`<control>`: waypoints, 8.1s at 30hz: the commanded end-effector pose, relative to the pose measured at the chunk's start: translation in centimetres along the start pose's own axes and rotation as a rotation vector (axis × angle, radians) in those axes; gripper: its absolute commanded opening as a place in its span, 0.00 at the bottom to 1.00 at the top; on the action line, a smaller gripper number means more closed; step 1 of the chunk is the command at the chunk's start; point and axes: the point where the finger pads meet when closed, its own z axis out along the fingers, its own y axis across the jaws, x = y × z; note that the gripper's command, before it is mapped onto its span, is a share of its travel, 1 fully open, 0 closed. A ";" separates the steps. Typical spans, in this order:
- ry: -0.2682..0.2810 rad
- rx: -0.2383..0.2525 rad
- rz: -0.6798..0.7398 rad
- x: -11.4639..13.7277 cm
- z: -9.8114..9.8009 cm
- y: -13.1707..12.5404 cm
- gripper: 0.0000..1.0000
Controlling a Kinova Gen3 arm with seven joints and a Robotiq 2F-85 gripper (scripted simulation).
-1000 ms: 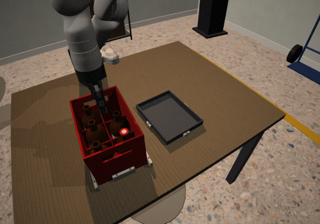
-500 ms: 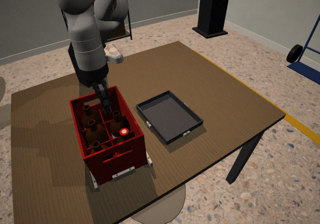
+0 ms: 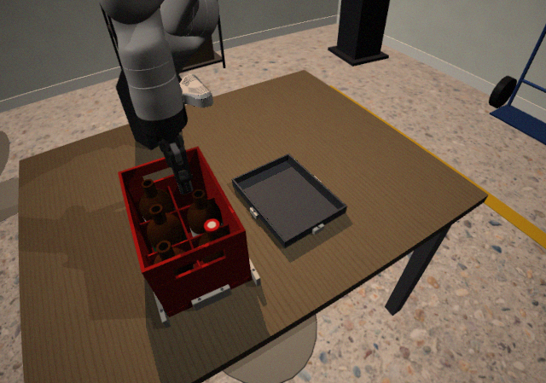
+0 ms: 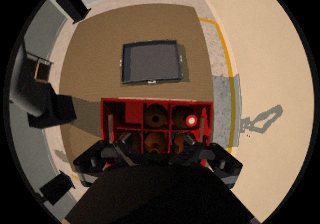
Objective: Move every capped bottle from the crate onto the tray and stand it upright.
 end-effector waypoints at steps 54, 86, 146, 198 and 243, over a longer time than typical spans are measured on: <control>0.001 -0.001 0.000 0.2 0.0 -0.1 1.00; 0.006 0.000 -0.332 2.0 1.0 7.5 0.60; 0.007 0.004 -0.777 2.2 1.0 8.4 0.60; 0.008 0.003 -0.769 2.2 1.9 8.3 0.60; 0.007 0.004 -0.782 2.2 5.7 8.3 0.60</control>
